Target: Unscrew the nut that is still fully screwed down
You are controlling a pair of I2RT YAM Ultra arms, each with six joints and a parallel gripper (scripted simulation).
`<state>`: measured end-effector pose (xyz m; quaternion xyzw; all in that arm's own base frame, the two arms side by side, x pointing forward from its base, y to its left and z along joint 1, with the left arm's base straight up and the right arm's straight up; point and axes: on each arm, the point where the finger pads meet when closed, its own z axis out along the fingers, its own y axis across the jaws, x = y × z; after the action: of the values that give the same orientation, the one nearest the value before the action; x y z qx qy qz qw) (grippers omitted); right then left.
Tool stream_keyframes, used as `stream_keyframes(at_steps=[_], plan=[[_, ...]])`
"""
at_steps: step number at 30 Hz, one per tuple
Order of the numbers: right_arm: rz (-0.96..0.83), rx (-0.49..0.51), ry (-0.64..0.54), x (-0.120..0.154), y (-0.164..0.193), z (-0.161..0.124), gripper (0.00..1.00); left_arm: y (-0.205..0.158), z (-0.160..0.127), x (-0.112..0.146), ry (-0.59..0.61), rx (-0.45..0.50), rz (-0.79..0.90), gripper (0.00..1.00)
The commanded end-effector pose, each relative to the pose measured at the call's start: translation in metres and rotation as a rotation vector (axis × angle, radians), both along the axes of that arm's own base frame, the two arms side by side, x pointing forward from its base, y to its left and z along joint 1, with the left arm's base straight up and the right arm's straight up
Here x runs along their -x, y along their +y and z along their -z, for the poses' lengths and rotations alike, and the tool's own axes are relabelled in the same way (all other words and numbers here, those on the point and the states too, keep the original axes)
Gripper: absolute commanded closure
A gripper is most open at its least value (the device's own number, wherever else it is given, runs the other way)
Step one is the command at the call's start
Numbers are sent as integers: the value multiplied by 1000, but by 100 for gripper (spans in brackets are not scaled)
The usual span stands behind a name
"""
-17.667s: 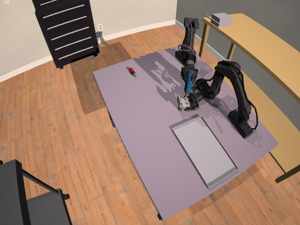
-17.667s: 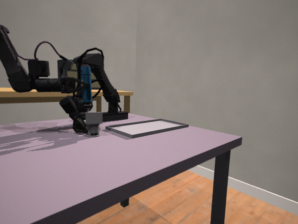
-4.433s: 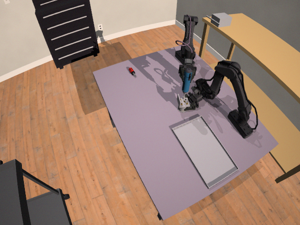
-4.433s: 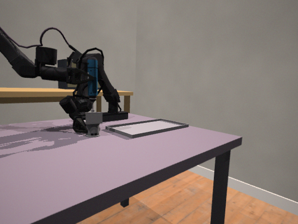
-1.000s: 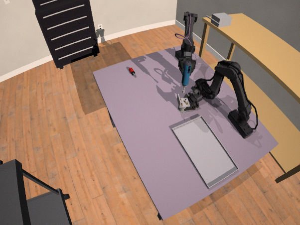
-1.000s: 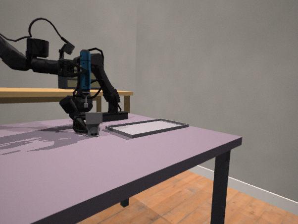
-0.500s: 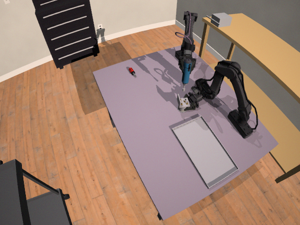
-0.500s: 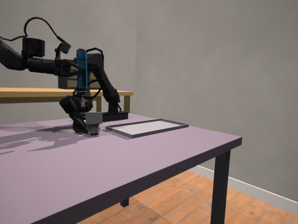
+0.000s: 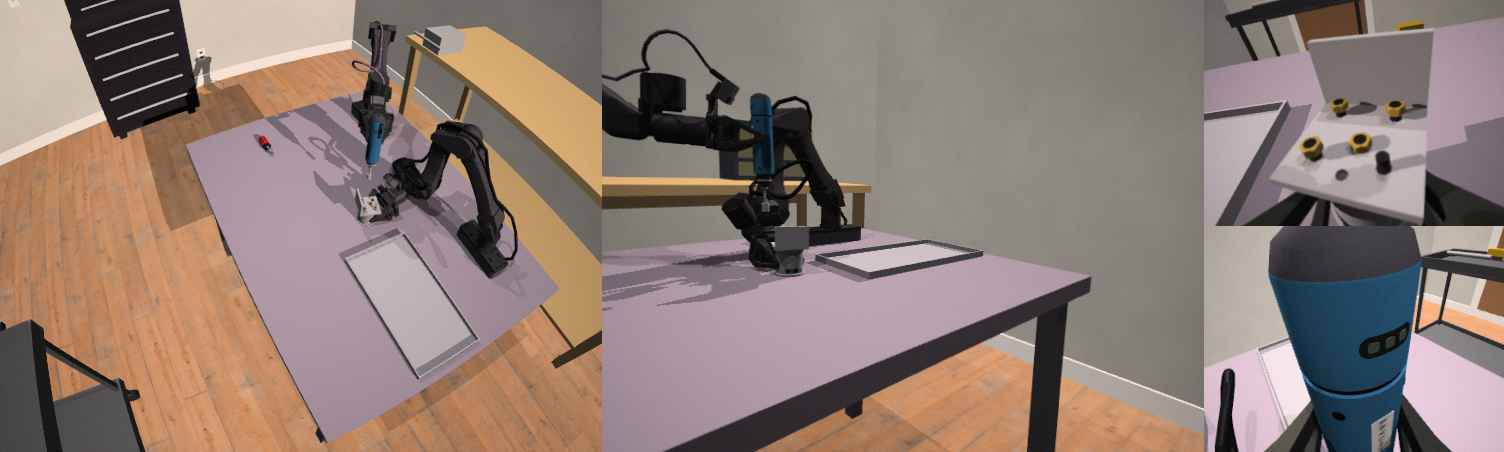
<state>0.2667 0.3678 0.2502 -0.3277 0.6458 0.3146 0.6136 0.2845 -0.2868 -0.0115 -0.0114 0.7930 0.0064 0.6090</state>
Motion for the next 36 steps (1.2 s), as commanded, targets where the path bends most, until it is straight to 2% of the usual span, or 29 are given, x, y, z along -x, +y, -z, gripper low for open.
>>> stream_keyframes(at_steps=[1,5,8,10,36], plan=[[2,-131,-90,2,-7,-51,58,0,-2,0,-4,-2,-2,41],[2,-145,-101,2,-7,-59,58,0,-2,0,-4,-2,-2,41],[2,-130,-90,4,-9,-50,58,0,-2,0,-4,-2,-2,41],[2,-145,-101,3,-9,-59,58,0,-2,0,-4,-2,-2,41],[1,-165,-128,4,-10,-70,58,0,-2,0,-4,-2,-2,41]])
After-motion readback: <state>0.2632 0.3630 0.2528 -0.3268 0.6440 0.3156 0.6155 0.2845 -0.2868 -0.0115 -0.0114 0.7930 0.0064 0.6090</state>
